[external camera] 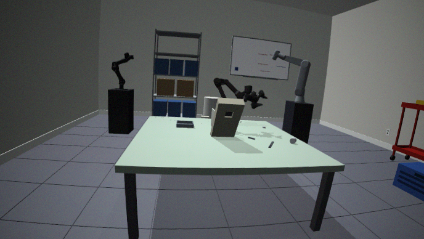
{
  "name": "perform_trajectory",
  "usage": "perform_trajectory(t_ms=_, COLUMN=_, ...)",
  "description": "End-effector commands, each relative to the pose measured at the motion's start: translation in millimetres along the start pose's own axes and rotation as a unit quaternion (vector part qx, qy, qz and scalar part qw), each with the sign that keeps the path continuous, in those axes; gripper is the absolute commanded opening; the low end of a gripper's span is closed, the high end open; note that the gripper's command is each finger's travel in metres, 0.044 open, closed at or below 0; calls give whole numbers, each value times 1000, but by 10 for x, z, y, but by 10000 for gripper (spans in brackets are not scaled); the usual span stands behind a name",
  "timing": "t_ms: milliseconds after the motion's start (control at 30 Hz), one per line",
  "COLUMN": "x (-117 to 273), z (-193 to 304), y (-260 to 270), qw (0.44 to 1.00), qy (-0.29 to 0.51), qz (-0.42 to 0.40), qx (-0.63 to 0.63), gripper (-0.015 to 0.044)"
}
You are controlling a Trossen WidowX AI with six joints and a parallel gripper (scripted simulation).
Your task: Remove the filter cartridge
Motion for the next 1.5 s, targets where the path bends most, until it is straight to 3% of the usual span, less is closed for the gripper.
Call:
perform_trajectory(t_ms=0, x=-2, z=9, y=3, qw=1000, qy=2, qz=-1, qx=2, gripper=374)
perform_trajectory(t_ms=333, x=98, z=919, y=253, qw=968, qy=180, qz=-130, qx=118, gripper=113)
perform_trajectory(t_ms=633, x=591, z=1657, y=273, qw=907, qy=318, qz=-229, qx=156, gripper=113)
perform_trajectory(t_ms=967, x=1676, z=2231, y=3, qw=807, qy=473, qz=-314, qx=159, gripper=113)
perform_trajectory(t_ms=1200, x=2573, z=2237, y=-210, qw=748, qy=561, qz=-331, qx=127, gripper=113)
perform_trajectory(t_ms=1467, x=3607, z=1833, y=-318, qw=691, qy=655, qz=-294, qx=75, gripper=113)
Point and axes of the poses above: the point midway between the two fingers, 35 mm back from their tips, its own x axis back along the fingers, its own y axis across the jaws, z = x × y, the point moved 5 cm from there along x, back along the fingers, and after that the axes turned 15 degrees about x, right-handed, at the moved point
